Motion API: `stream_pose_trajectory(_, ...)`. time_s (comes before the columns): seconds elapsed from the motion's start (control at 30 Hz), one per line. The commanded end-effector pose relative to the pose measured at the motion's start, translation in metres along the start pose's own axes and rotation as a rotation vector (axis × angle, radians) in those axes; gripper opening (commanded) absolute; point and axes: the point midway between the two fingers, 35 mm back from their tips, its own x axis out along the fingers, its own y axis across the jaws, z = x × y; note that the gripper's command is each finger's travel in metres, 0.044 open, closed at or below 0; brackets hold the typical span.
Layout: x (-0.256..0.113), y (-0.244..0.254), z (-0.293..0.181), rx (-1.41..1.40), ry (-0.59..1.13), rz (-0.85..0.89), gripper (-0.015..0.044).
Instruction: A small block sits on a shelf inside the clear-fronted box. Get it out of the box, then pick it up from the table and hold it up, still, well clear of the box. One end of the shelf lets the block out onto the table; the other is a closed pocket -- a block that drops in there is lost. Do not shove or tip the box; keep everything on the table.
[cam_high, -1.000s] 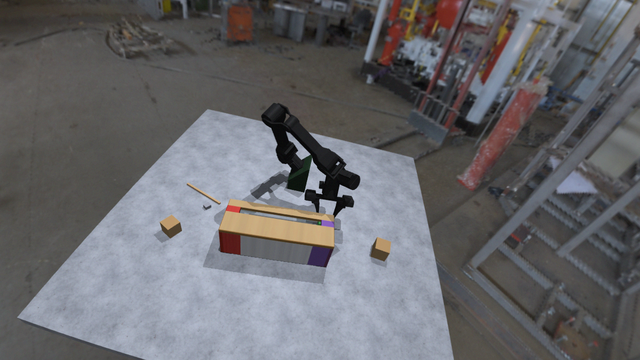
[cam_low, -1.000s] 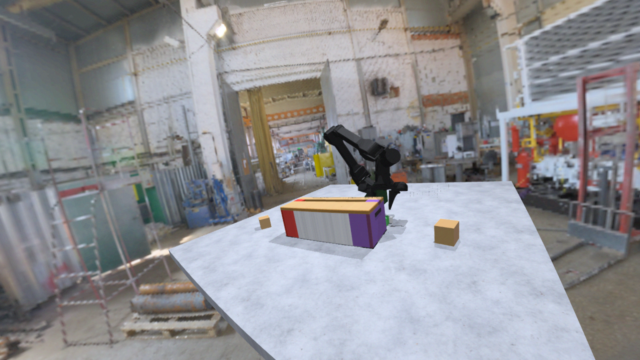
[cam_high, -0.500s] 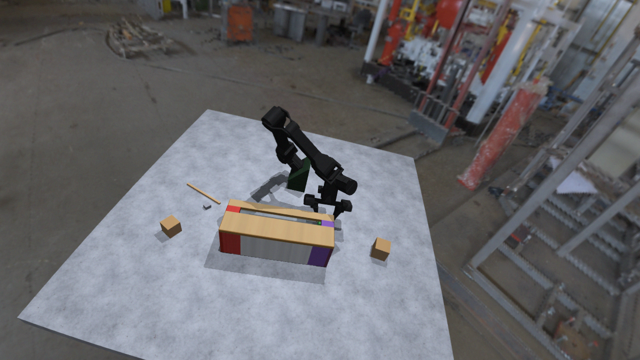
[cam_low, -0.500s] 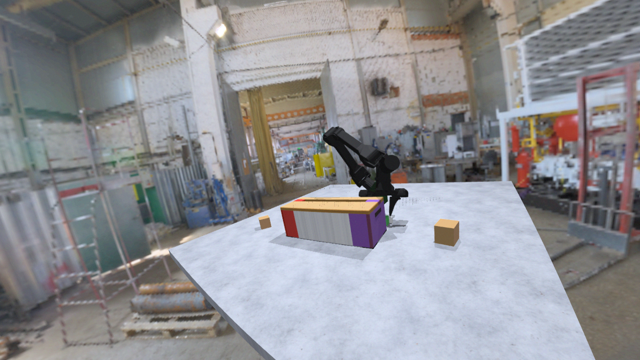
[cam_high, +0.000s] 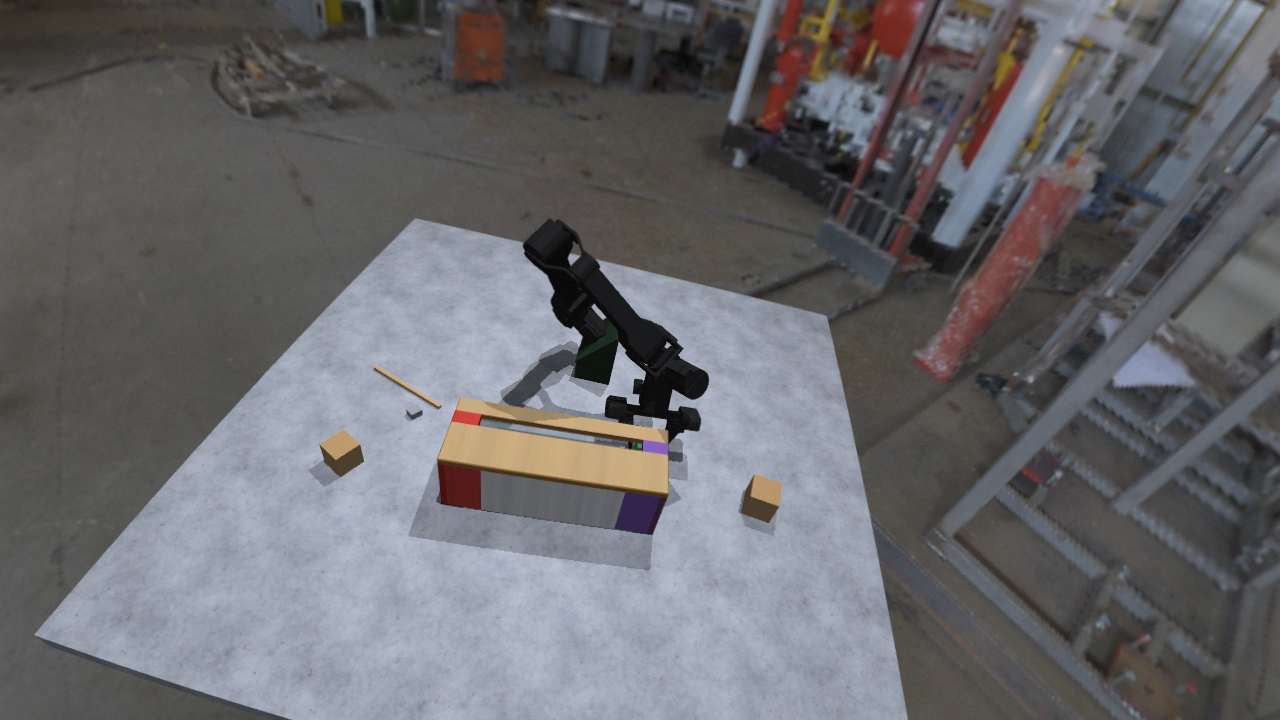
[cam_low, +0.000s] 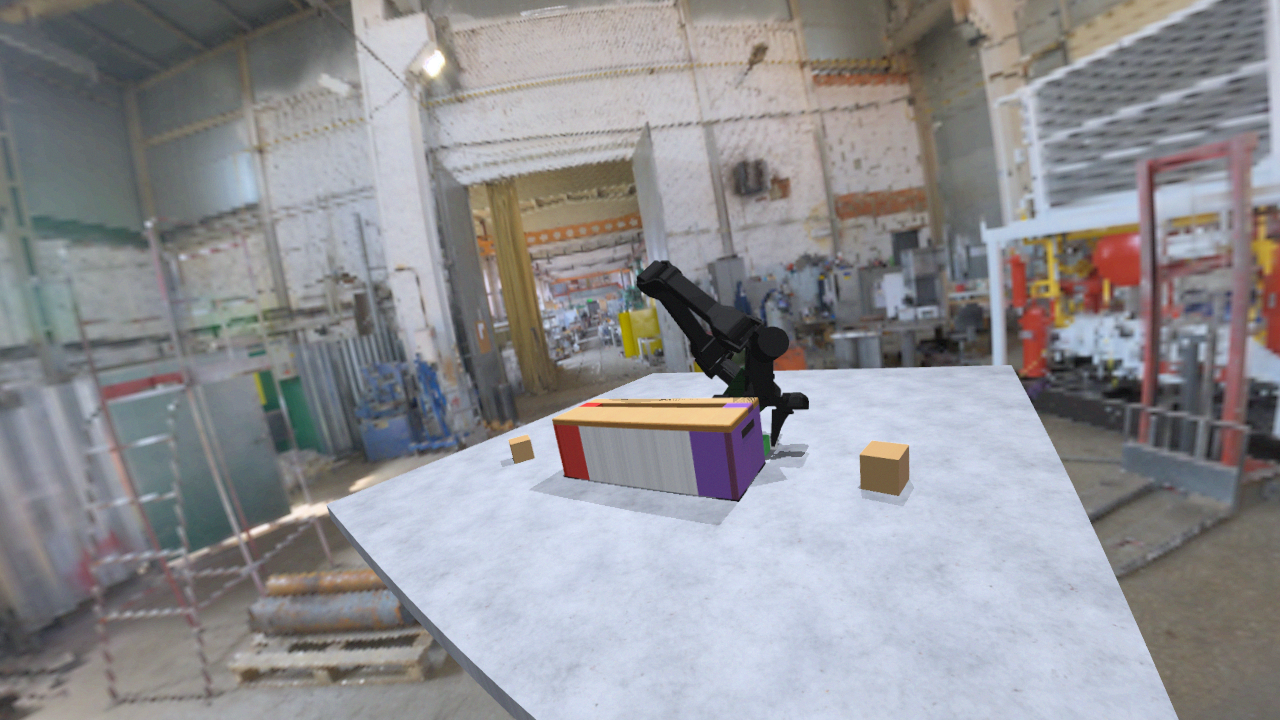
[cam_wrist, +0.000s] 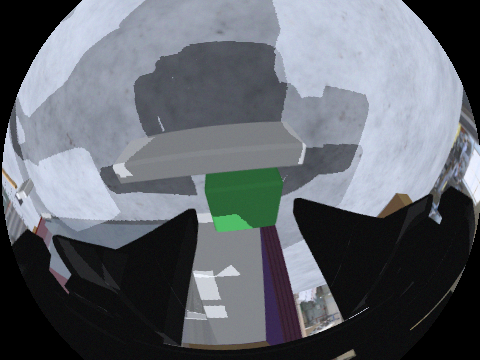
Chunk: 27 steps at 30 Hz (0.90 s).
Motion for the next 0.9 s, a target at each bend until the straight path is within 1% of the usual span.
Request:
stream_pose_trajectory(0.0,0.006,0.001,0.004,-0.008,-0.001,0.006,0.0285)
stream_pose_trajectory(0.17,0.01,0.002,0.007,-0.008,-0.001,0.007,0.0285)
stream_pose_trajectory(0.4,0.01,0.002,0.007,-0.008,-0.001,0.007,0.0101)
stream_pose_trajectory(0.5,0.01,0.002,0.007,-0.008,-0.001,0.007,0.0081)
stream_pose_trajectory(0.6,0.003,0.001,0.003,-0.008,-0.001,0.006,0.0003)
stream_pose_trajectory(0.87,-0.039,0.0,-0.016,-0.004,-0.003,0.001,0.0)
